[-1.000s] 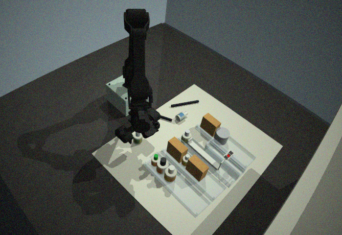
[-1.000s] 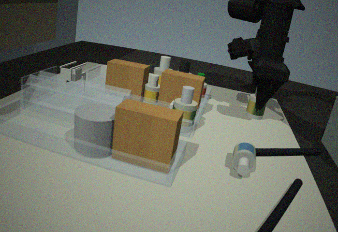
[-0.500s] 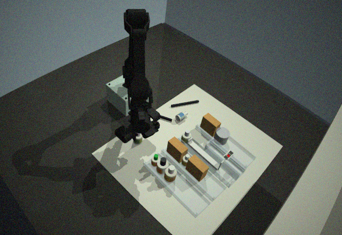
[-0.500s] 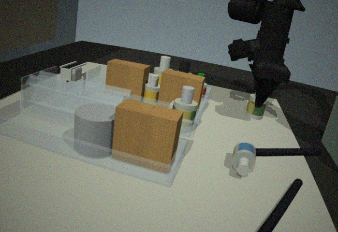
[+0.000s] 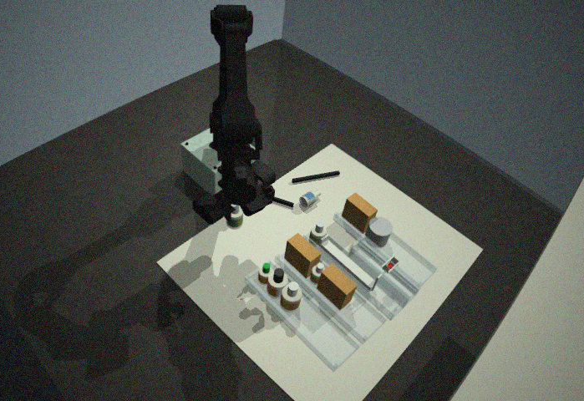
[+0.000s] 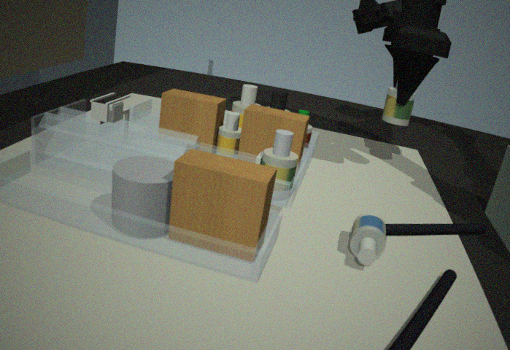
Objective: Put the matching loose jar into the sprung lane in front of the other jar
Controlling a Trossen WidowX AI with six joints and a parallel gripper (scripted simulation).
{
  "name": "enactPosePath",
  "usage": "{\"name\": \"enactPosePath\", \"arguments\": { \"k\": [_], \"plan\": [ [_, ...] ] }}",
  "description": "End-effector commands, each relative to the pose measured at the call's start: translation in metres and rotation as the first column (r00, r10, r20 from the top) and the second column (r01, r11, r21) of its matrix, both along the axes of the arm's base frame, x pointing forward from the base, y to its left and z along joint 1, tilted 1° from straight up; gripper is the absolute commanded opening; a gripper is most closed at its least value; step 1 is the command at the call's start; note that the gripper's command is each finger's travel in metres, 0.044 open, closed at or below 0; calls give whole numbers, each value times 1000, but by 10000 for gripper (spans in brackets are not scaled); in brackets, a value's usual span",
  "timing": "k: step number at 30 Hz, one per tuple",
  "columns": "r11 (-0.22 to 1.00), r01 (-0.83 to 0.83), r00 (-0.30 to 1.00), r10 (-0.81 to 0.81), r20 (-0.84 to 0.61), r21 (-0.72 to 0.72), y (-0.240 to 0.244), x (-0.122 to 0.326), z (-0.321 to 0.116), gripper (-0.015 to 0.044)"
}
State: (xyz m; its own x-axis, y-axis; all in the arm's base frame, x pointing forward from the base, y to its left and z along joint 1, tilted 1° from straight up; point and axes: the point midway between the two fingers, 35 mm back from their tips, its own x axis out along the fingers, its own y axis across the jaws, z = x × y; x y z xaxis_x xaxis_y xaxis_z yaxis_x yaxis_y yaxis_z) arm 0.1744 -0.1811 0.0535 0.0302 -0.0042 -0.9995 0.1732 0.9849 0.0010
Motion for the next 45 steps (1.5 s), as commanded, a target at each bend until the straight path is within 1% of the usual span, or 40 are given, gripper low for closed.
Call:
{"name": "enactPosePath", "arguments": {
  "k": [1,6,14,21,30,45],
  "plan": [
    [1000,-4,1000,4,5,-12,0,-2,25,0],
    [1000,-3,1000,3,5,-12,2,-1,29,0],
    [1000,8,1000,-8,7,-10,21,29,20,0],
    [1000,-9,1000,9,25,5,43,55,12,0],
    [1000,10,1000,-10,21,7,73,80,2,0],
    [999,49,999,-49,14,2,134,113,-17,0]
  ]
}}
